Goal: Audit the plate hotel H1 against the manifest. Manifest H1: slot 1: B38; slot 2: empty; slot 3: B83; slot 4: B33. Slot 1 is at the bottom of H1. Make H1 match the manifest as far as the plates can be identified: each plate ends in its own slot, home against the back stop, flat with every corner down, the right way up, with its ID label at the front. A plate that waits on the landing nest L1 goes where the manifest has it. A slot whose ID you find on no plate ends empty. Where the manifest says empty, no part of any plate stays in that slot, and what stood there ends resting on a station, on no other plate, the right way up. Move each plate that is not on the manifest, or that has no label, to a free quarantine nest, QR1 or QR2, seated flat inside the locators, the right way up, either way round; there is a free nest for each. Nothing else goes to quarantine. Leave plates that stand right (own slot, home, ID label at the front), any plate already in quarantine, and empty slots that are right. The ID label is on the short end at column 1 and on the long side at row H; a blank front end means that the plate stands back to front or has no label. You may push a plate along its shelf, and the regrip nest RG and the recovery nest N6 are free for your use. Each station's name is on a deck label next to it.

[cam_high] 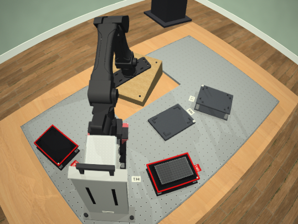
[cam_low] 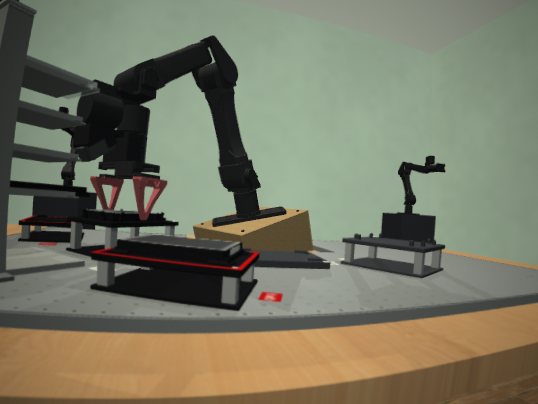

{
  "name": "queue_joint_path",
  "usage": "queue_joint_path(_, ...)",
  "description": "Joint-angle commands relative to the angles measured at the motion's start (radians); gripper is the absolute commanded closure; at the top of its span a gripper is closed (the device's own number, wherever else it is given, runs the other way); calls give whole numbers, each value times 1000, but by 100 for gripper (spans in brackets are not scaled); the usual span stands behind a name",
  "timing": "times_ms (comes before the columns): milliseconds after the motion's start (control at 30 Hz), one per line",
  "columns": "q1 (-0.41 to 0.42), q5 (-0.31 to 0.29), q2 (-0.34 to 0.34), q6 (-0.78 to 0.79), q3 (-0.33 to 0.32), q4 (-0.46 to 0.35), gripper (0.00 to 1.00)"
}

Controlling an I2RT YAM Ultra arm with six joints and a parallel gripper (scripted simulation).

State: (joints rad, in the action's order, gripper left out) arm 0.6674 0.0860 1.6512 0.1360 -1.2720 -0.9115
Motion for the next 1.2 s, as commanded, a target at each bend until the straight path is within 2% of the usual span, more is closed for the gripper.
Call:
queue_joint_path(0, 1, -1, -6, 1, -3, 2, 0)
queue_joint_path(233, 1, -1, -6, 1, -3, 2, 0)
queue_joint_path(567, -9, 2, -50, -8, -83, -123, 0)
queue_joint_path(633, -9, 2, -50, -8, -83, -123, 0)
queue_joint_path(967, -19, 5, -78, -18, -181, -250, 0)
queue_joint_path(1167, -19, 5, -80, -18, -189, -259, 0)
